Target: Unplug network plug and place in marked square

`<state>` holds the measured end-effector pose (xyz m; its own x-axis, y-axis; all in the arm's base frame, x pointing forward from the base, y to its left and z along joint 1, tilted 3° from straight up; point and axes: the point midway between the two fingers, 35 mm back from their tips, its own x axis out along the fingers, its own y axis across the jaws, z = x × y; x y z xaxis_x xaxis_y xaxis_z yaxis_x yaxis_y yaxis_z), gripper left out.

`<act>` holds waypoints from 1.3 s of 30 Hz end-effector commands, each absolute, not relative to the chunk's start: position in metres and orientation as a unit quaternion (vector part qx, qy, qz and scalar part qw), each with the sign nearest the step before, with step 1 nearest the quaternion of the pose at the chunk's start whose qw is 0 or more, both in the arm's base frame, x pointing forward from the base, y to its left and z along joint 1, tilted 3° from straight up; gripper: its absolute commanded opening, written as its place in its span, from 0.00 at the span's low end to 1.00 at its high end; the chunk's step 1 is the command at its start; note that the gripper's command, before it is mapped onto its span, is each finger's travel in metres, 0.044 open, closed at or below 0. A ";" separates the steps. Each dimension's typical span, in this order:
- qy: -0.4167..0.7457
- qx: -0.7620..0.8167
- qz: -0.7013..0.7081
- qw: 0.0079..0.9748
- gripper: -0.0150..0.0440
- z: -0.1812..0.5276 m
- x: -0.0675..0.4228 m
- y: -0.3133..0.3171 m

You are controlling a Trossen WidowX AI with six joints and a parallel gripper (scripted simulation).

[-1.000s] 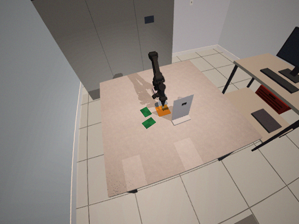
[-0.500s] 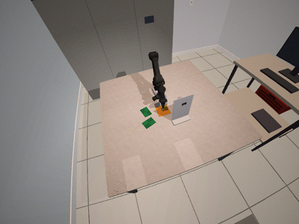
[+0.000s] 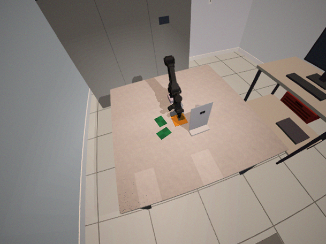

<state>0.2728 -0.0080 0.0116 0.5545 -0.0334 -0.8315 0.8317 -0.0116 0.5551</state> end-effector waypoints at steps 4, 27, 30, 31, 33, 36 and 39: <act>0.321 0.622 -0.347 0.624 0.25 0.004 0.271 -0.008; 0.322 0.621 -0.346 0.625 0.52 0.002 0.271 -0.008; 0.322 0.621 -0.346 0.625 0.52 0.003 0.271 -0.008; 0.321 0.621 -0.346 0.625 0.52 0.003 0.271 -0.008; 0.321 0.621 -0.346 0.625 0.52 0.005 0.270 -0.008; 0.321 0.621 -0.347 0.625 0.52 0.007 0.269 -0.008; 0.321 0.621 -0.347 0.625 0.52 0.009 0.268 -0.008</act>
<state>0.2681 -0.0079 0.0062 0.5500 -0.0333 -0.8345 0.8347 -0.0117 0.5506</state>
